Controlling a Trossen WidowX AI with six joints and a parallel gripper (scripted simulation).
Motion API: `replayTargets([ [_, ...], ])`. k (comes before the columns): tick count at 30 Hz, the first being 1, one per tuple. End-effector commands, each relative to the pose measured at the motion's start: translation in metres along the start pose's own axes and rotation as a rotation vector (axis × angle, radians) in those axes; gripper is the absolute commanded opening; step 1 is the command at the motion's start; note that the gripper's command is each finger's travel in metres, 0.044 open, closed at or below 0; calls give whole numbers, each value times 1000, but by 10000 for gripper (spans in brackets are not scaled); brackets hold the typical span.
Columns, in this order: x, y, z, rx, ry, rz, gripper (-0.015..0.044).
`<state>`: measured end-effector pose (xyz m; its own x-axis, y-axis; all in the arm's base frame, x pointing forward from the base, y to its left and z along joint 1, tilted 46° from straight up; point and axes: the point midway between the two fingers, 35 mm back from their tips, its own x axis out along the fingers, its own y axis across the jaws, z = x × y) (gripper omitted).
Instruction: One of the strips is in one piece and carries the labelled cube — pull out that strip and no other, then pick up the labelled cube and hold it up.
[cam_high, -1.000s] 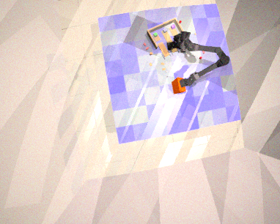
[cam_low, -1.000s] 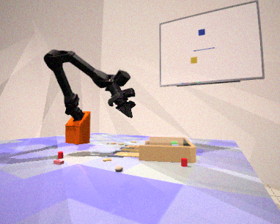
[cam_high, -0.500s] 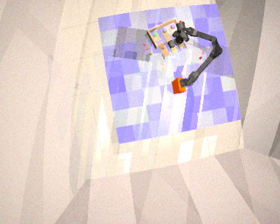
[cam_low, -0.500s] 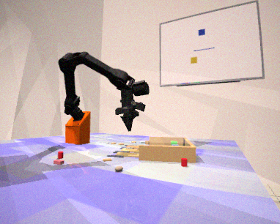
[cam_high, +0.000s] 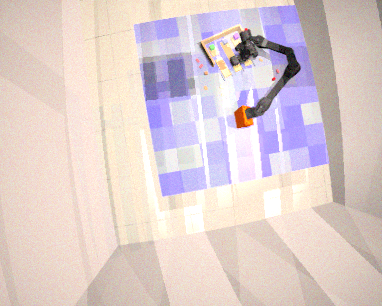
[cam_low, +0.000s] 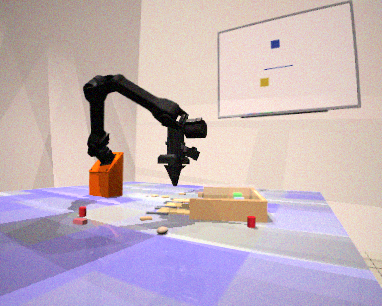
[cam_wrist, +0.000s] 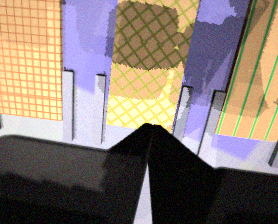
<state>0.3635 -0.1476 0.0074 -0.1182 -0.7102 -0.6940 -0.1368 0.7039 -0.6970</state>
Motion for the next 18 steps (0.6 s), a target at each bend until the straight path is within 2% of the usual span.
replayTargets([
  [1,8,3,0,-8,5,7,0],
  [18,36,4,0,-8,6,6,0],
])
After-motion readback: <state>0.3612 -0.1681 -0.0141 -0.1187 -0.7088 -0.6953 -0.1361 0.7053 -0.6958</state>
